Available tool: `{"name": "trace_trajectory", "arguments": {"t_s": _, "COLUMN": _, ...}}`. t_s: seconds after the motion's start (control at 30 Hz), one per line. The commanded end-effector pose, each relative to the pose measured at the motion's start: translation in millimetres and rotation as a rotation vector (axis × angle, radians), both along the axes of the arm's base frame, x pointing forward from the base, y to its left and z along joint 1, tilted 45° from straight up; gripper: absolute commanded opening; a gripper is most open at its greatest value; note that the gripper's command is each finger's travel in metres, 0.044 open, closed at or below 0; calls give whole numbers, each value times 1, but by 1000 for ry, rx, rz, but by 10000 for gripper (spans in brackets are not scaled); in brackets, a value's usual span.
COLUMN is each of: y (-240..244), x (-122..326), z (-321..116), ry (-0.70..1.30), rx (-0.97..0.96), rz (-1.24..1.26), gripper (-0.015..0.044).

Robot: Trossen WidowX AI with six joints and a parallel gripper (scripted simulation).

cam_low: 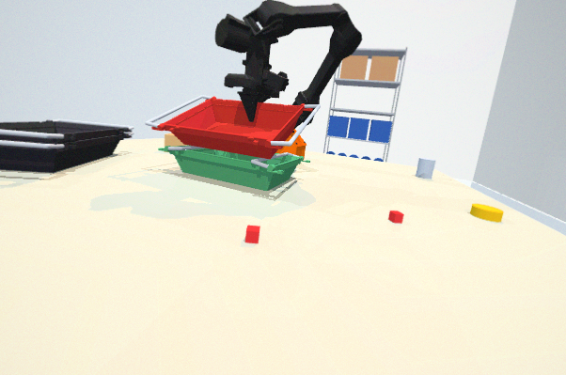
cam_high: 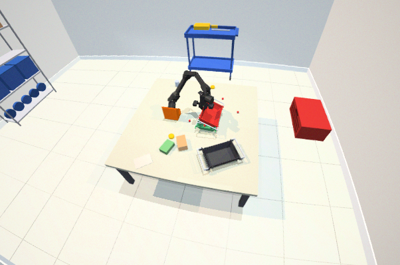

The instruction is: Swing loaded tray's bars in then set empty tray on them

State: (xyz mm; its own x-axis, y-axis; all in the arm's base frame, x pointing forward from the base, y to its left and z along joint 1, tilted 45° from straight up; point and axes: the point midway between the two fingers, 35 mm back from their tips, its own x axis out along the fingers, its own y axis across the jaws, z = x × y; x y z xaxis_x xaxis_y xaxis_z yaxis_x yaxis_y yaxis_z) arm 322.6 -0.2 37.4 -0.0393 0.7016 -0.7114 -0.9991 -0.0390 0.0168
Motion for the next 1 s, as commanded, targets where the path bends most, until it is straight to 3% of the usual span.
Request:
{"name": "trace_trajectory", "arguments": {"t_s": 0.0, "y": 2, "x": -3, "z": -1, "ry": -5, "rx": 1, "rz": -5, "gripper": 0}}
{"name": "trace_trajectory", "arguments": {"t_s": 0.97, "y": 13, "x": -15, "z": -12, "ry": -4, "rx": 2, "rz": -5, "gripper": 0}}
